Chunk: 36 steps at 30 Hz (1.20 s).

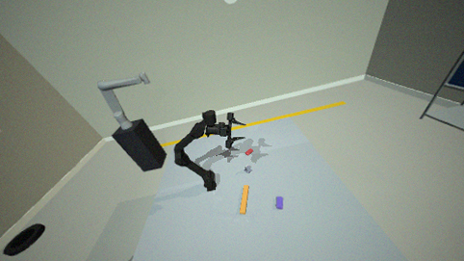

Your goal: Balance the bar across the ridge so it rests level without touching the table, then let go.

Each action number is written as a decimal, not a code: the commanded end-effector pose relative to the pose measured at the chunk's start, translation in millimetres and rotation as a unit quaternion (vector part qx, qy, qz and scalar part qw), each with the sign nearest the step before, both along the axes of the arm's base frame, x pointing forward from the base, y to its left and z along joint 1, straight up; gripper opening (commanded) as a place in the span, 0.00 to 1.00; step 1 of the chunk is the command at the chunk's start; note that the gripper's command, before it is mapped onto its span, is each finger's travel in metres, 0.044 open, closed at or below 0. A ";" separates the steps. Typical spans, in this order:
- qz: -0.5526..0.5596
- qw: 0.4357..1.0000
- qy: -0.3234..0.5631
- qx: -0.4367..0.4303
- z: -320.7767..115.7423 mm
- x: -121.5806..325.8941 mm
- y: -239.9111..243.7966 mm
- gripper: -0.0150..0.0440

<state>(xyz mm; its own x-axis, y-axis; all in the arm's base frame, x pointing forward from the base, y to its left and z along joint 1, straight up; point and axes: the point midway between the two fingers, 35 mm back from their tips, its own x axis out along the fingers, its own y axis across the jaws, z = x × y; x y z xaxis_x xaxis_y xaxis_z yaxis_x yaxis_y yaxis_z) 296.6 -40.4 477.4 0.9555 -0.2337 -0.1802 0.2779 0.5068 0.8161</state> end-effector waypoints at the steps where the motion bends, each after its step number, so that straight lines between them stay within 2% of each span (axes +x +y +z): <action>1: 0.009 0.998 0.045 -0.050 -19.7 8.5 -3.8 0.79; 17: 0.071 0.943 0.213 -0.246 -90.2 28.8 -24.2 0.79; 36: 0.207 0.801 0.376 -0.419 -173.9 31.7 -48.8 0.79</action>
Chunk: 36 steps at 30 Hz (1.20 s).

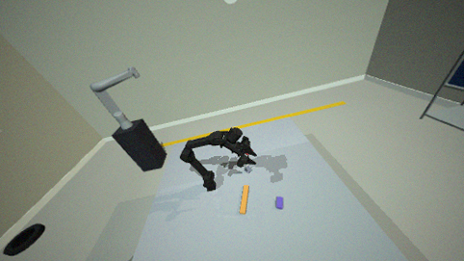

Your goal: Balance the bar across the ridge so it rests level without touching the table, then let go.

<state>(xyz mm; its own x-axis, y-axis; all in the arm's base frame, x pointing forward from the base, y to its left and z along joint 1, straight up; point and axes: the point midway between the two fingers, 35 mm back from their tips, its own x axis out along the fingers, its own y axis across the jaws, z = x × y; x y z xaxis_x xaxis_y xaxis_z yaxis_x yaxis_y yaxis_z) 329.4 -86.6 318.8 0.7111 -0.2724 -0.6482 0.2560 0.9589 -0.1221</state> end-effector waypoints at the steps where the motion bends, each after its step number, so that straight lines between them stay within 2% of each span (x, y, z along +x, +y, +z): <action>1: 0.033 0.998 0.046 -0.028 -19.5 -1.5 -3.8 0.79; 18: 0.201 0.947 0.217 -0.128 -88.3 -17.1 -20.9 0.79; 36: 0.406 0.829 0.345 -0.171 -152.1 -48.0 -31.5 0.79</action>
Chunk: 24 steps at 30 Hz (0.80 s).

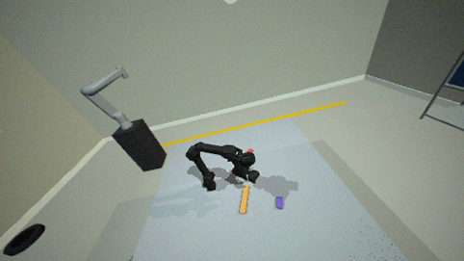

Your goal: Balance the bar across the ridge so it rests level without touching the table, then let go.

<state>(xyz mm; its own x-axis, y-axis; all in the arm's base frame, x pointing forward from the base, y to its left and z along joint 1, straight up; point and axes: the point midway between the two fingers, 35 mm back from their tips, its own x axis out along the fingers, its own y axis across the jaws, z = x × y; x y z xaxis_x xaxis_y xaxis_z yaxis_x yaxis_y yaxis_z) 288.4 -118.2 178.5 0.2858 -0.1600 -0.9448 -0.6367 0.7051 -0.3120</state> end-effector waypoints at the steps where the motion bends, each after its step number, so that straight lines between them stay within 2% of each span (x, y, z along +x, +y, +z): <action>1: 0.047 0.998 0.036 0.003 -15.1 -9.0 -0.2 0.79; 17: 0.244 0.958 0.149 0.032 -60.3 -45.1 -1.2 0.79; 24: 0.252 0.955 0.153 0.034 -65.4 -46.4 -1.2 0.79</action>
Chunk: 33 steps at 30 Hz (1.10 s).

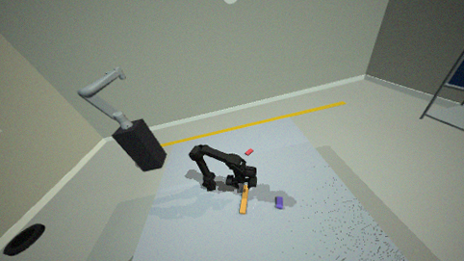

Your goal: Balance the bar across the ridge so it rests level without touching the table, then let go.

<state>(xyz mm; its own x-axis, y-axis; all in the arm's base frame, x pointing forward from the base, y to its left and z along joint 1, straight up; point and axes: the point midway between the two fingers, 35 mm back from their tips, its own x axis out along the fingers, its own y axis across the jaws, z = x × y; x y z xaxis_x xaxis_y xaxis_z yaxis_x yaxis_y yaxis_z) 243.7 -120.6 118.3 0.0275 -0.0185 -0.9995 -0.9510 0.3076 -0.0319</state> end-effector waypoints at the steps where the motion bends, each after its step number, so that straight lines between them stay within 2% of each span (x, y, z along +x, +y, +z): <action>1: 0.006 1.000 0.004 0.004 -8.5 -1.4 1.0 0.79; 8: 0.006 1.000 0.004 0.004 -45.7 -1.1 0.9 0.79; 33: 0.006 1.000 0.004 0.004 -72.7 -0.8 0.7 0.79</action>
